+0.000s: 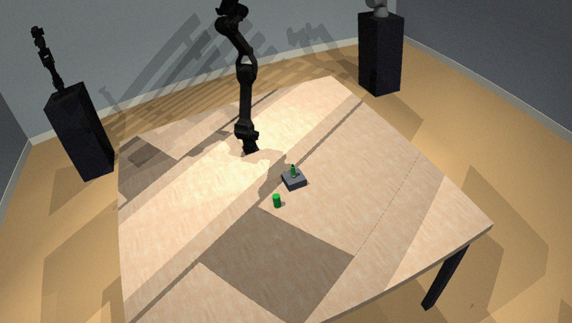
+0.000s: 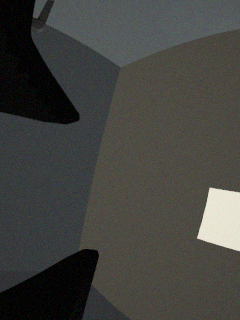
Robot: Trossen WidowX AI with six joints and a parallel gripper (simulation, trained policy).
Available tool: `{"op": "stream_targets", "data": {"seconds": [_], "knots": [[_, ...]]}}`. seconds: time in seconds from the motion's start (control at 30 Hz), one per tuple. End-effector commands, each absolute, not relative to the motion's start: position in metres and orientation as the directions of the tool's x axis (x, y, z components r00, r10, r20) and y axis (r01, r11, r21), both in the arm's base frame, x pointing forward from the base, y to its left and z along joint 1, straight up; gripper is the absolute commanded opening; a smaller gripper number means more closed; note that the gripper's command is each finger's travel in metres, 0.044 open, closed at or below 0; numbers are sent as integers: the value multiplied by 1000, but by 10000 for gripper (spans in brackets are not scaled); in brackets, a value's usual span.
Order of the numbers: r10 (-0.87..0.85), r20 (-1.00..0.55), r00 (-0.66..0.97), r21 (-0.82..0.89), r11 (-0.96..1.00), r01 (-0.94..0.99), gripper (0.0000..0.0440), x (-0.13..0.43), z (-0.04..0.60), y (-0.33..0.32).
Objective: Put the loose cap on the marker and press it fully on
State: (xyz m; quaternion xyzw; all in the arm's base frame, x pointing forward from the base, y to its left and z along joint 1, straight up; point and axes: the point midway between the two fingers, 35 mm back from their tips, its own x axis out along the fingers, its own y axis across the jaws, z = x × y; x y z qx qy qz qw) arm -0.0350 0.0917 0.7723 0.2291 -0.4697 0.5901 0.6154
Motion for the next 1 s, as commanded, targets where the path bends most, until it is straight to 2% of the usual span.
{"op": "stream_targets", "data": {"seconds": [0.0,0.17,0.23,0.97], "knots": [[503,854,-131,-263,201,-944,375,-34,774,90],[463,881,-94,-214,212,-954,251,-28,780,83],[447,891,-78,-192,217,-957,224,-25,783,81],[271,955,119,56,230,-972,289,4,800,52]]}}
